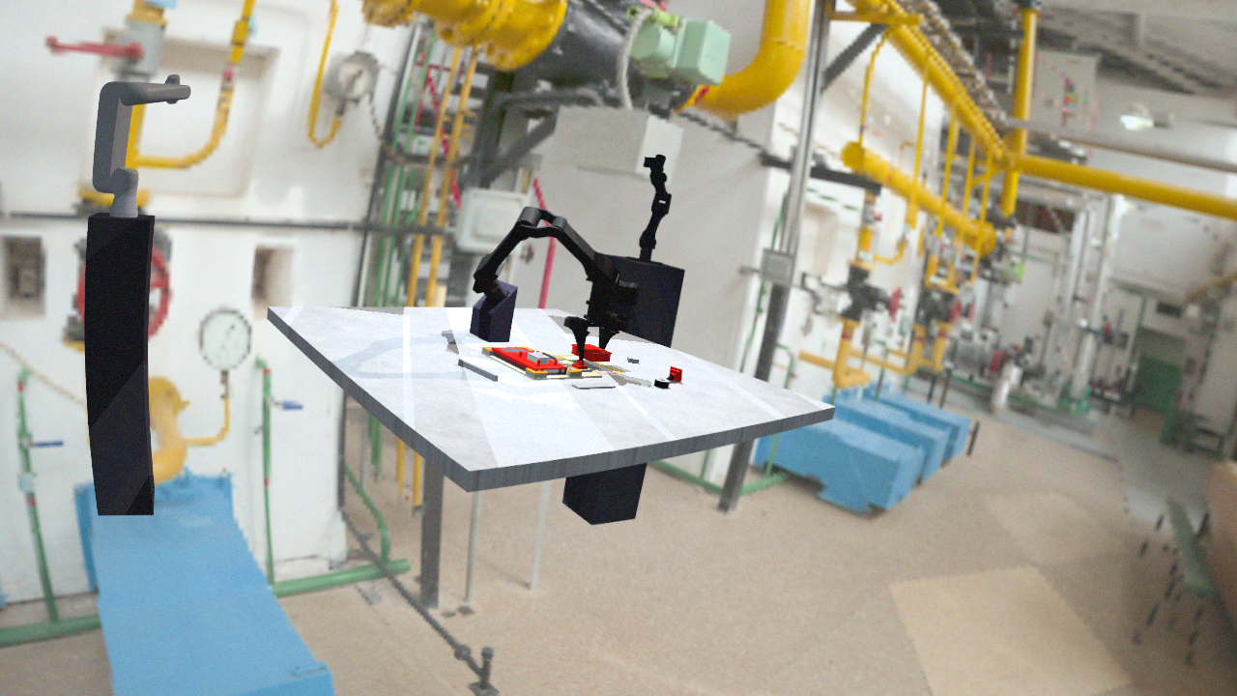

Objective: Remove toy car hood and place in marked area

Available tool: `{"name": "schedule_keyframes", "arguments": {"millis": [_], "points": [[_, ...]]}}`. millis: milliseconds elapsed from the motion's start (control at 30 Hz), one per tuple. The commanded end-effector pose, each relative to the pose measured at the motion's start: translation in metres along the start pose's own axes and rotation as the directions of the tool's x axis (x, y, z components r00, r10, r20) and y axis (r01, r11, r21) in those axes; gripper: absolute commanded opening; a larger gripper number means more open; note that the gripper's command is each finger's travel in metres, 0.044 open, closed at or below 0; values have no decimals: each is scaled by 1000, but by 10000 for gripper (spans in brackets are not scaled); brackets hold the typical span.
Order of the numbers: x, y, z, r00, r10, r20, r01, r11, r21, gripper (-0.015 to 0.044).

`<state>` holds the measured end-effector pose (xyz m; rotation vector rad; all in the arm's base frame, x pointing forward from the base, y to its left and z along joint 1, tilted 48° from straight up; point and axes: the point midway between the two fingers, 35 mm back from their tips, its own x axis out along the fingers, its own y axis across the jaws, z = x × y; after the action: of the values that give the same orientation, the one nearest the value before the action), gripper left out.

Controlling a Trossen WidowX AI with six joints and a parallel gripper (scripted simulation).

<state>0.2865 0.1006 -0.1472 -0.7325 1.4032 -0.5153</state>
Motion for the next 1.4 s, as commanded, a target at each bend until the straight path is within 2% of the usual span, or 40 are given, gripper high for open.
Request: {"name": "schedule_keyframes", "arguments": {"millis": [0,1200,1367], "points": [[1,0,1,1000,-3,4,3,1000,-5,0],[19,-1,1,1000,-4,4,4,1000,-5,0],[18,0,0,1000,-1,0,1,1000,0,131]]}}
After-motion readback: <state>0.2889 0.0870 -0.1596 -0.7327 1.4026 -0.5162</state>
